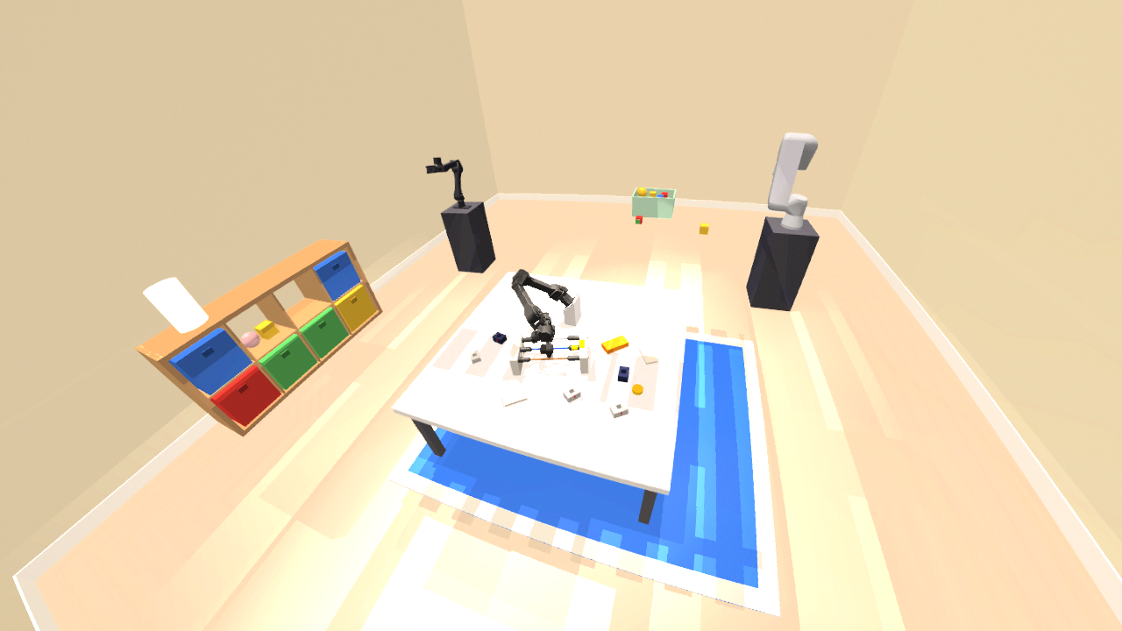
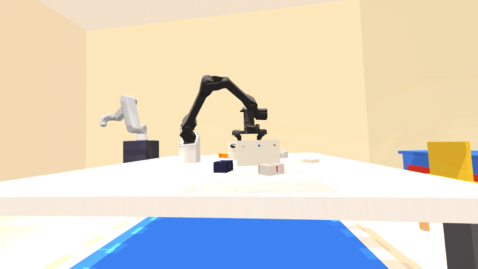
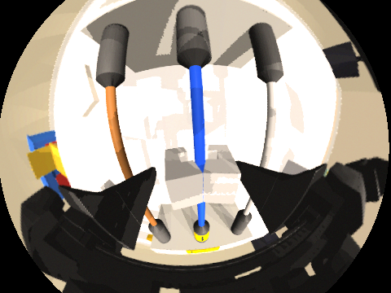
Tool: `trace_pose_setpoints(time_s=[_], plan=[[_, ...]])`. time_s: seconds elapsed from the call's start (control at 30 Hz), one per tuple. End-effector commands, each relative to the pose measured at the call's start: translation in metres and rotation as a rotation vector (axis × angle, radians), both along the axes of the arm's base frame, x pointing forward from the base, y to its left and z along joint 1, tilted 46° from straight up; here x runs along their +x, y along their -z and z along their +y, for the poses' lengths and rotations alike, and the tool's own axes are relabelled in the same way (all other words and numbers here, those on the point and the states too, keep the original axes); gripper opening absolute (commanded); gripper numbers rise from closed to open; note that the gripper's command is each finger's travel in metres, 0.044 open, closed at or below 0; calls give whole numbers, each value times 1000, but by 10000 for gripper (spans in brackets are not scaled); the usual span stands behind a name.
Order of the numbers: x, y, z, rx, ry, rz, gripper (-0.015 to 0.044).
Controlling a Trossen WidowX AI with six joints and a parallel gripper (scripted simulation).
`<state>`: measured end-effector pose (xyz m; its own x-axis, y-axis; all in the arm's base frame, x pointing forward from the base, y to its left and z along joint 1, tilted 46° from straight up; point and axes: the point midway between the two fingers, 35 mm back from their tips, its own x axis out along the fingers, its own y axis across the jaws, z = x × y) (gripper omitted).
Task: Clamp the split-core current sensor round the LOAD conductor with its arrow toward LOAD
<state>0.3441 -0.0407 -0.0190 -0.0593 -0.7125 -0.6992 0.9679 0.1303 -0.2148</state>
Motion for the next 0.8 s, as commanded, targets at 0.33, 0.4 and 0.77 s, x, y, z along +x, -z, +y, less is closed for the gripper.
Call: trace_pose_setpoints(time_s=[0.33, 0.4, 0.77], plan=[[-4, 16, -18, -5, 2, 10, 440], [-4, 17, -19, -5, 2, 10, 440], [-2, 15, -16, -2, 2, 3, 373]])
